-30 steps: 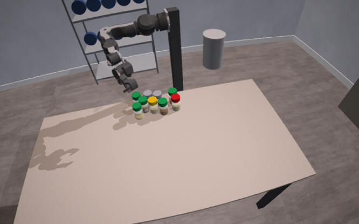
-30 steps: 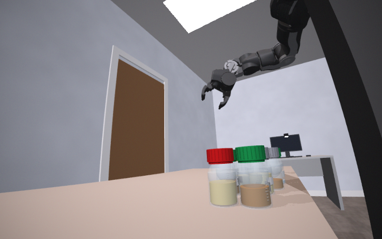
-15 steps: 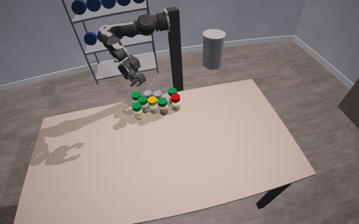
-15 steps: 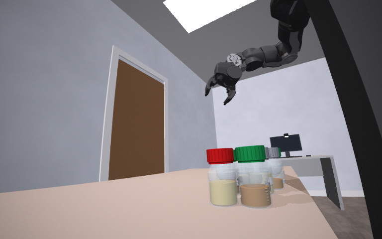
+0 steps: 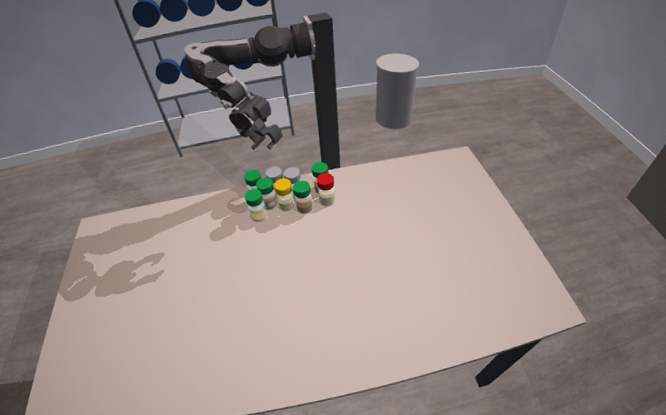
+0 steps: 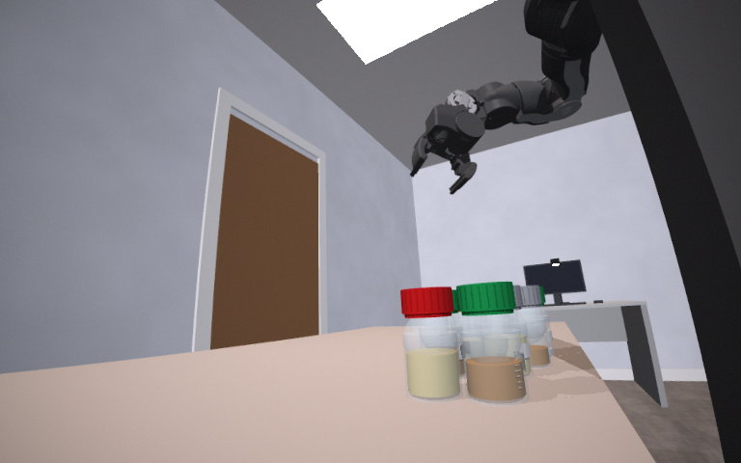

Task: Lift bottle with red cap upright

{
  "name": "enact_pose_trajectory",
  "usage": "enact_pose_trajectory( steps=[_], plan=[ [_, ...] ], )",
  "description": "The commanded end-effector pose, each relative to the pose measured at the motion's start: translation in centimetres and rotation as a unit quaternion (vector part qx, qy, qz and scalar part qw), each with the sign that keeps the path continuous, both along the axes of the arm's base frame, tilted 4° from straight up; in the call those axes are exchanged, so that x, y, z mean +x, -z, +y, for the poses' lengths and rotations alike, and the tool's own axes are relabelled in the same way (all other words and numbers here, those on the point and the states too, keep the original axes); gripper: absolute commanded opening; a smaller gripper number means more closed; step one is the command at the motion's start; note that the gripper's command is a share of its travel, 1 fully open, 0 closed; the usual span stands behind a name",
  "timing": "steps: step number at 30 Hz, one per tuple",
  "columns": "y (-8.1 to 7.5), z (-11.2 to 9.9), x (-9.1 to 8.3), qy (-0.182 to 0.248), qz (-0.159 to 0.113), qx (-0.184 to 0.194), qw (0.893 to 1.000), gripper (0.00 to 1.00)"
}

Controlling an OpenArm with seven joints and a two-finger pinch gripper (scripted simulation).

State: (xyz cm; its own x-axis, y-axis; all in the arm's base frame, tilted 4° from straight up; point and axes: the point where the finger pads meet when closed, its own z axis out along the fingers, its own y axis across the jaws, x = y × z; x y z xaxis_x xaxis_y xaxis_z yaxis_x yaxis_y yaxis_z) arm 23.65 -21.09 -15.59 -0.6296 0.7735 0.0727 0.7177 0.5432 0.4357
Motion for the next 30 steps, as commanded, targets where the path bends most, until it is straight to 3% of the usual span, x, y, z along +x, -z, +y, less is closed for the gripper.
enact_pose_trajectory(
  steps=[1, 6, 30],
  plan=[
    [0.2, 0.3, -0.9, -0.009, 0.017, -0.003, 1.000, 0.45],
    [0.5, 2.4, -3.7, -0.052, 0.052, -0.009, 0.997, 0.45],
    [0.4, 2.5, -3.6, -0.054, 0.049, -0.007, 0.997, 0.45]
  ],
)
